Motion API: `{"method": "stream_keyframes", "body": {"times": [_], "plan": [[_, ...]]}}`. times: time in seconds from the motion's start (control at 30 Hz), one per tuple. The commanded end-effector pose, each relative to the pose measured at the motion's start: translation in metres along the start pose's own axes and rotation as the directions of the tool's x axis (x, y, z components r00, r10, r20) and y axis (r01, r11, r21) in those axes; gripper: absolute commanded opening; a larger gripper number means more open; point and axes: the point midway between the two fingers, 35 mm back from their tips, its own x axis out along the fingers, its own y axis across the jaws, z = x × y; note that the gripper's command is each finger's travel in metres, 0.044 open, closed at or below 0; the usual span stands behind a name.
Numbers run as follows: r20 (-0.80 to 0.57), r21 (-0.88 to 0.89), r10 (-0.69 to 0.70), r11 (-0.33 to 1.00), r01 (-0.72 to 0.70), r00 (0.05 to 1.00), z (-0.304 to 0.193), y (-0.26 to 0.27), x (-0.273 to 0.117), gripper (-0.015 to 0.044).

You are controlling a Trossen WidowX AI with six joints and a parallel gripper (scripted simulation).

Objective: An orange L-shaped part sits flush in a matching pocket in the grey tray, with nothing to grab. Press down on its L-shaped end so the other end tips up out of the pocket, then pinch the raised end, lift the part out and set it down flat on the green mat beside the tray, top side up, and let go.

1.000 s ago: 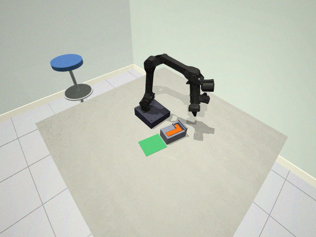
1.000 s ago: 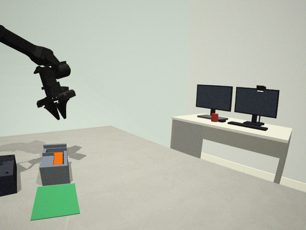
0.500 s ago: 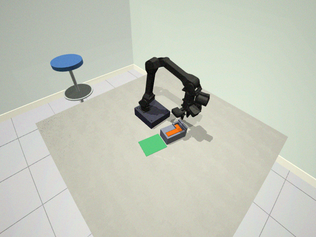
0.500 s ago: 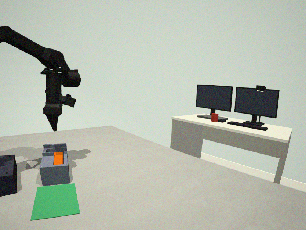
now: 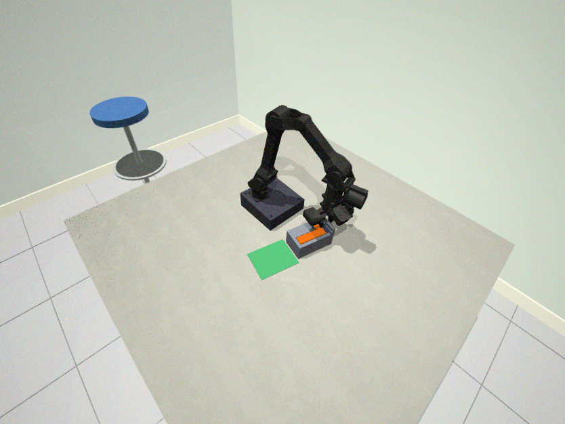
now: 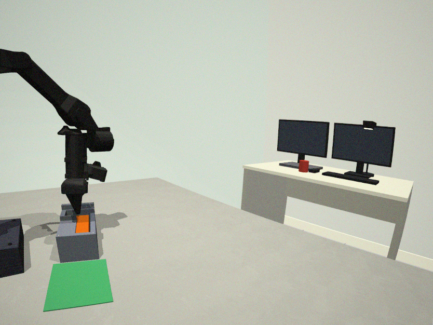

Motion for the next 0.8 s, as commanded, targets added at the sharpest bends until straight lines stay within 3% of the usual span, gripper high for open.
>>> {"method": "stream_keyframes", "body": {"times": [0.0, 0.77], "plan": [[0.016, 0.004, 0.014, 1.0, -0.014, 1.0, 0.002, 0.002, 0.001, 0.018], [0.016, 0.004, 0.014, 1.0, -0.014, 1.0, 0.002, 0.003, 0.036, 0.018]]}}
